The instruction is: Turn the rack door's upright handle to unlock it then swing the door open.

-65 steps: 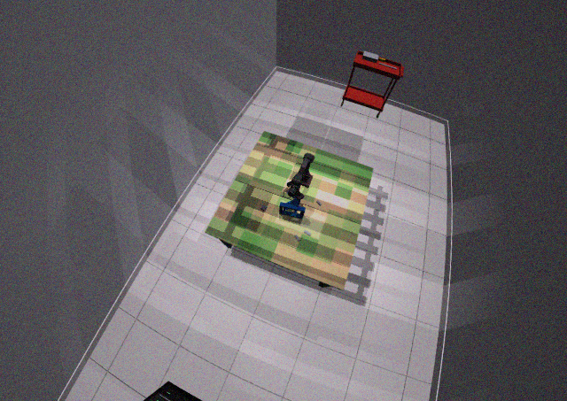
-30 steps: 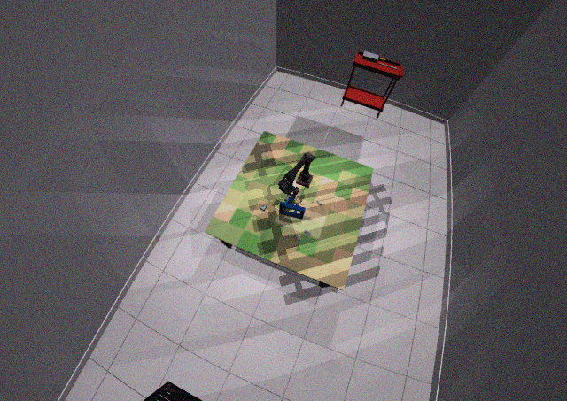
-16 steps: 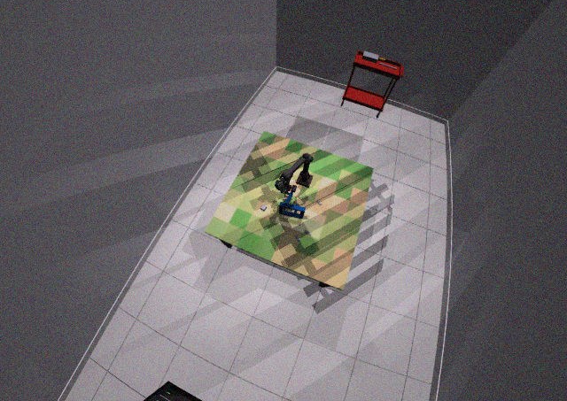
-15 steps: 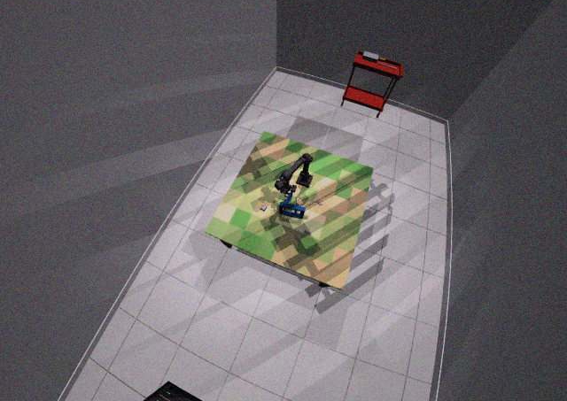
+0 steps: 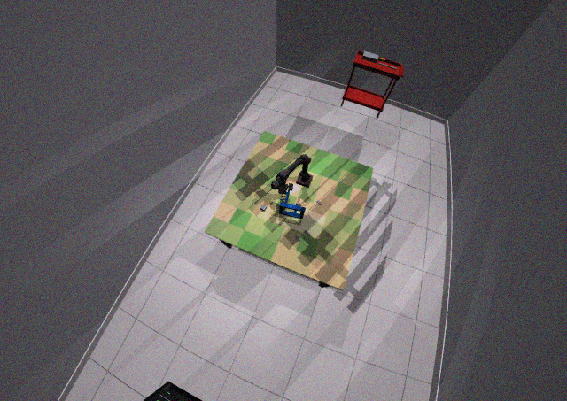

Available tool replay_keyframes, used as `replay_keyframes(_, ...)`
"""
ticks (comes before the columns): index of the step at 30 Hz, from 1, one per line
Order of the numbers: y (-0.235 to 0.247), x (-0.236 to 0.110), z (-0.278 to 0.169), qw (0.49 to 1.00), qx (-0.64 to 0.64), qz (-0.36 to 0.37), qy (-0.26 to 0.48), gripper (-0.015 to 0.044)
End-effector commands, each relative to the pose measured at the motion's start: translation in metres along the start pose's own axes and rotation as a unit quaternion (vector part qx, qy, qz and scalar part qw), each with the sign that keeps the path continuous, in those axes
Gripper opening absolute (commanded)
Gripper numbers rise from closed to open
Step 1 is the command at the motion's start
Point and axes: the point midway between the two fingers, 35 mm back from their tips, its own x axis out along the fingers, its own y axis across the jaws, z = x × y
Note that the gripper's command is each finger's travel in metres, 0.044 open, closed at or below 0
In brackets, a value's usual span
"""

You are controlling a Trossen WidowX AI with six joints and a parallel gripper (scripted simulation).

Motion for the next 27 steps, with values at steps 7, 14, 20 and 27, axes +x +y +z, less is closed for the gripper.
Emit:
replay_keyframes(7, -0.0032, 0.0003, 0.001, 1.0, -0.019, 0.0, 0.003, 0.0008)
replay_keyframes(14, -0.0032, 0.0003, 0.001, 1.0, -0.019, 0.0, 0.003, 0.0008)
replay_keyframes(20, -0.0032, 0.0003, 0.001, 1.0, -0.019, 0.0, 0.003, 0.0166)
replay_keyframes(27, -0.0033, -0.0005, 0.001, 1.0, -0.019, 0.0, 0.003, 0.028)
